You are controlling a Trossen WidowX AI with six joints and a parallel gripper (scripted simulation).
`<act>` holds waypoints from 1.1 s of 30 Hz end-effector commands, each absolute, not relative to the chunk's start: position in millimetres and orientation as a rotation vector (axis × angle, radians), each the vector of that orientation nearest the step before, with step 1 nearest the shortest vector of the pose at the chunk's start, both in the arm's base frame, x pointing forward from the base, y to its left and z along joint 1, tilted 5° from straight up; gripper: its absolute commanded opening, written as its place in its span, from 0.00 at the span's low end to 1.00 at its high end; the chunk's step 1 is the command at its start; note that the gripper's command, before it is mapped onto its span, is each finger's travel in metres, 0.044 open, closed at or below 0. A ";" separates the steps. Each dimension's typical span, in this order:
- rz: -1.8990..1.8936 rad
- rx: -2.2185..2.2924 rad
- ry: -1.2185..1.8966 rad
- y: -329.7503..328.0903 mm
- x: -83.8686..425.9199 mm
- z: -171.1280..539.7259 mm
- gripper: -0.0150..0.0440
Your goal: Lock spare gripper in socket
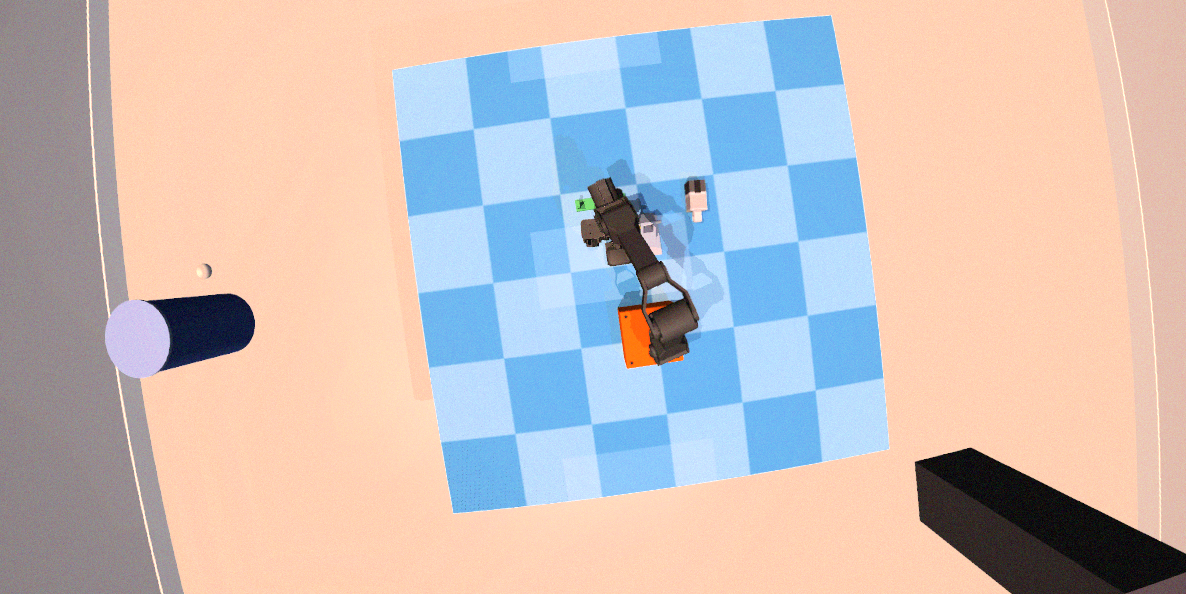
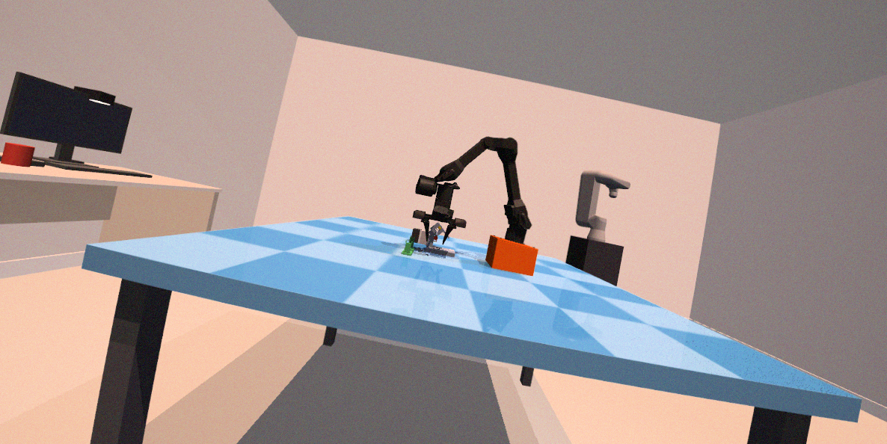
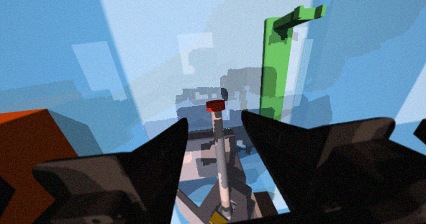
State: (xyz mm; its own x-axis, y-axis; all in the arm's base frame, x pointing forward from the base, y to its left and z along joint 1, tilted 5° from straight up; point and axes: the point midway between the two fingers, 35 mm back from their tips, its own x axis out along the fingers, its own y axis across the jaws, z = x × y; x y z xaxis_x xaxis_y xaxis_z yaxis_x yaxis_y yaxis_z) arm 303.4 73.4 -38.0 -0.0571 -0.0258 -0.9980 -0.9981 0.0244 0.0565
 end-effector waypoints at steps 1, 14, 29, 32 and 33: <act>1.220 -1.181 1.279 74.0 303.7 -38.7 0.58; 1.220 -1.181 1.279 74.0 303.7 -38.7 0.25; 1.288 -1.040 1.164 79.7 305.1 -28.2 0.25; 1.295 -1.024 1.149 82.6 305.4 -26.4 0.25; 1.296 -1.022 1.147 83.2 305.5 -26.2 0.25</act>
